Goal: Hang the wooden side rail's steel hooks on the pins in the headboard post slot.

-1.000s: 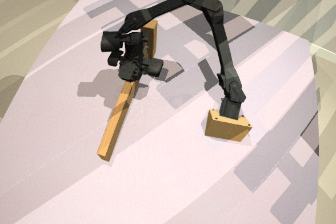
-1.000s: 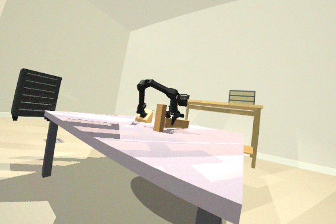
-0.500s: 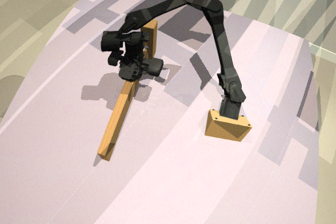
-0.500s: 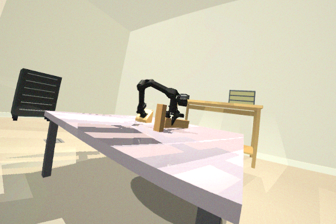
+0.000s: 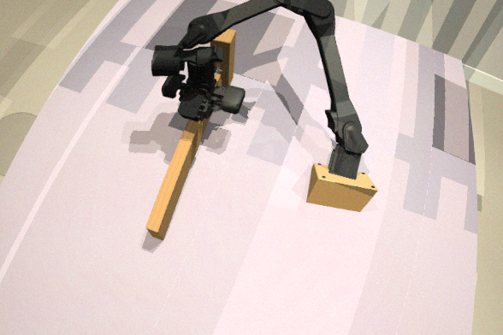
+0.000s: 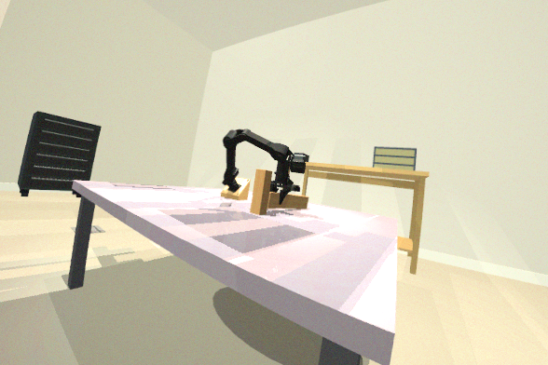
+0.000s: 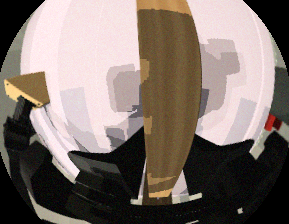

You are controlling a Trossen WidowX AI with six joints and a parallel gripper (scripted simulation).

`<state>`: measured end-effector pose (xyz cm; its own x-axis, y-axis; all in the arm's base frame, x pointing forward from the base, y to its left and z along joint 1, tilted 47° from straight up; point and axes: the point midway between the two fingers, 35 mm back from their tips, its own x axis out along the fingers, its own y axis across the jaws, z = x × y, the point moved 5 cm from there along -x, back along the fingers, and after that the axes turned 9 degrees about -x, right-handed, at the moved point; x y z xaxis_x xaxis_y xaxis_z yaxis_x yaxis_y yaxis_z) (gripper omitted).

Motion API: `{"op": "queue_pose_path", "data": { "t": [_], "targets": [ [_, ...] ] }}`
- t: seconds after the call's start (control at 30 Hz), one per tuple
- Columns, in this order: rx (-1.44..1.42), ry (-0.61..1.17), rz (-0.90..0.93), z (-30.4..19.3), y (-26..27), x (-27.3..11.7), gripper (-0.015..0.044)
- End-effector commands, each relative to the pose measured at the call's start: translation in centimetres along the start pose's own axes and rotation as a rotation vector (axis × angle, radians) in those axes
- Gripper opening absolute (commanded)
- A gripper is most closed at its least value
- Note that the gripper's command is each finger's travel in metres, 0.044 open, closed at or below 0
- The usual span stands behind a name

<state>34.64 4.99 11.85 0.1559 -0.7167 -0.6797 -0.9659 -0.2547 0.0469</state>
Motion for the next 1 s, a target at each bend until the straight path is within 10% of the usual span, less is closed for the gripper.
{"op": "queue_pose_path", "data": {
  "t": [0.0, 0.97],
  "targets": [
    [-0.002, 0.001, -0.014, -0.08, -0.05, -0.41, 0.0000],
    [-0.002, 0.001, -0.014, -0.40, -0.07, -0.41, 0.0000]
  ]
}}
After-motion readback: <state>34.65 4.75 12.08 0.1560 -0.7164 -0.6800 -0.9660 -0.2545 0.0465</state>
